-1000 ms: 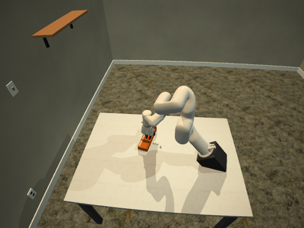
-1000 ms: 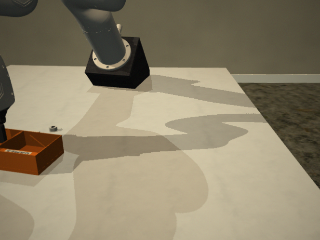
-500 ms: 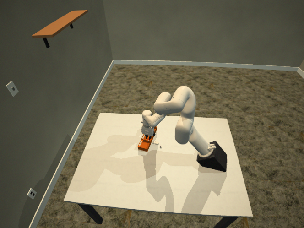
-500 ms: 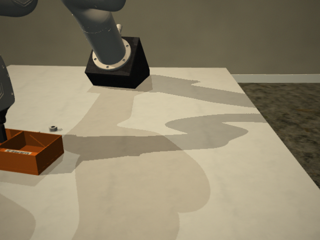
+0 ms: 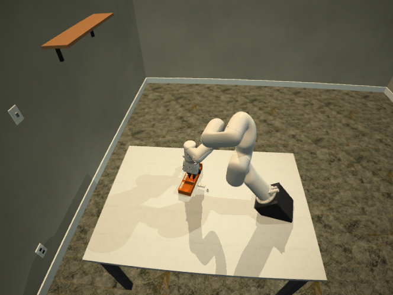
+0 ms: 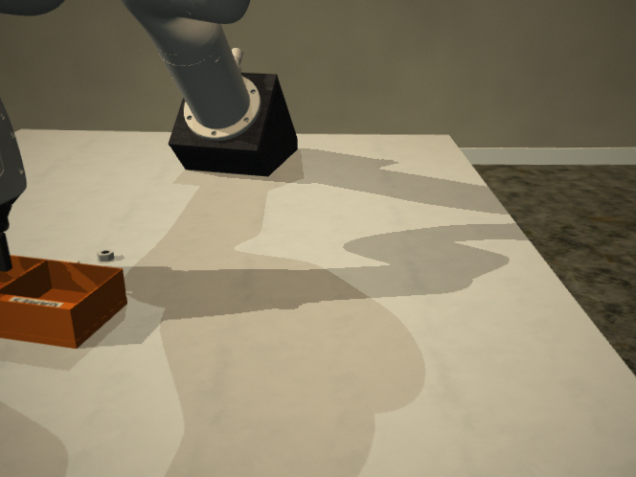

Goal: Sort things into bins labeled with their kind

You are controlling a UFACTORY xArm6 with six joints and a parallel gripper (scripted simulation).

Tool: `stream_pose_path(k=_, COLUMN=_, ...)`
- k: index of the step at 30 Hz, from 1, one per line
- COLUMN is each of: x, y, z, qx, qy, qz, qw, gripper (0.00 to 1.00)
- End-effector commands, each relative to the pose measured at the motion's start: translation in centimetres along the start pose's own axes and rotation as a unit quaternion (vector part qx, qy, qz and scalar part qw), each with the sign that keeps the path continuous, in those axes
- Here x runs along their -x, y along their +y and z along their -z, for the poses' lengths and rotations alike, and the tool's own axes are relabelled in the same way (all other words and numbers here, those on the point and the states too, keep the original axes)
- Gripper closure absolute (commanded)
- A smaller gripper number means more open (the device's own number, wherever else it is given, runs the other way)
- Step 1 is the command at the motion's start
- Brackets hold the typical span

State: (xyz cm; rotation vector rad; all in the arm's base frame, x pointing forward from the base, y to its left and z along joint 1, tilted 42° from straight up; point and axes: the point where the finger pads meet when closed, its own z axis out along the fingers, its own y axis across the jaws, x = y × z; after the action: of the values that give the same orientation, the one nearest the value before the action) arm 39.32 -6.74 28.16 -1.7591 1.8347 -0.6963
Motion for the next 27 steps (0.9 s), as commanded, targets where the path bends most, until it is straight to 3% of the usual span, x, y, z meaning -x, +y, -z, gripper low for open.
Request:
stream_pose_path(k=1, x=0.0, y=-0.1, z=0.6, qx=-0.002, qy=0.0, qz=0.0, qw=1.0, gripper=0.77)
stream_pose_path(k=8, x=0.0, y=-0.1, z=1.5, qx=-0.002, qy=0.0, qz=0.0, qw=1.0, gripper=0.77)
stream_pose_path(k=12, x=0.0, y=-0.1, z=3.5, qx=-0.002, qy=0.0, qz=0.0, qw=1.0, gripper=0.77)
stream_pose_path(k=22, x=0.0, y=-0.1, z=3.7, qx=-0.002, qy=0.0, qz=0.0, qw=1.0, gripper=0.77)
stream_pose_path(k=23, x=0.2, y=0.7, z=3.7, qx=-0.002, qy=0.0, qz=-0.025, qw=1.0, gripper=0.59)
stream_pose_path(k=27, x=1.1, y=3.9, z=3.8, qx=-0.002, qy=0.0, qz=-0.102, qw=0.995, gripper=0.59)
